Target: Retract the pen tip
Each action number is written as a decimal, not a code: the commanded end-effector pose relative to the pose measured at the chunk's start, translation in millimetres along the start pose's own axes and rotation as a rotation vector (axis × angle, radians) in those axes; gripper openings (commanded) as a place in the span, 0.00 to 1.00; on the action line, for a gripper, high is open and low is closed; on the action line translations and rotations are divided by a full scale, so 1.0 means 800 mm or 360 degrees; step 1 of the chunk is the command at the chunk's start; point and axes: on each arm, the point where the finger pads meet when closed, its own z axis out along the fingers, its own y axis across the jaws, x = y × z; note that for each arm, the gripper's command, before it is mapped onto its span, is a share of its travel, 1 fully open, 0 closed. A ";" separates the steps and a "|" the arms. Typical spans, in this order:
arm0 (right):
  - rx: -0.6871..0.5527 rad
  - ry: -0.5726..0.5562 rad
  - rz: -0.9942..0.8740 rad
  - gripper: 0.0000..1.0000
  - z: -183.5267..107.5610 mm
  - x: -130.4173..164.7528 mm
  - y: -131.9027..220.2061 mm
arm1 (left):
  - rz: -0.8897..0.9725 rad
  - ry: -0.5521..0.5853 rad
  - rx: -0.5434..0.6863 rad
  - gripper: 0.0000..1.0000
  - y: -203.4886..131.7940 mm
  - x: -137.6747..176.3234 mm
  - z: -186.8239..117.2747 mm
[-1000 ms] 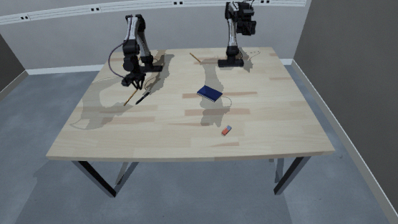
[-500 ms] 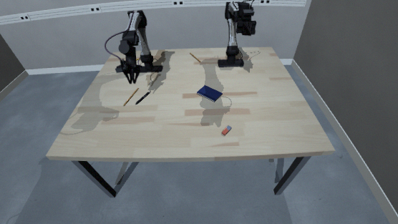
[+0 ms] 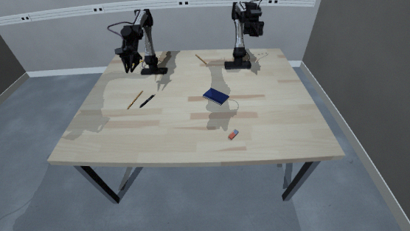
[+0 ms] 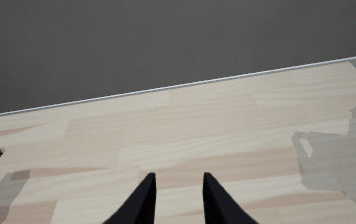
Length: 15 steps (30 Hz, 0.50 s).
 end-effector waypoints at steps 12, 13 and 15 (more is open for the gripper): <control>-0.0013 -0.0652 -0.0234 0.27 -0.082 -0.104 0.003 | 0.0007 0.0007 -0.0010 0.01 0.001 0.004 0.000; -0.0011 -0.0678 -0.0249 0.27 -0.084 -0.107 0.004 | 0.0007 0.0007 -0.0010 0.01 0.001 0.004 0.000; -0.0002 -0.0766 -0.0271 0.27 -0.102 -0.119 0.004 | 0.0007 0.0007 -0.0010 0.01 0.001 0.004 0.000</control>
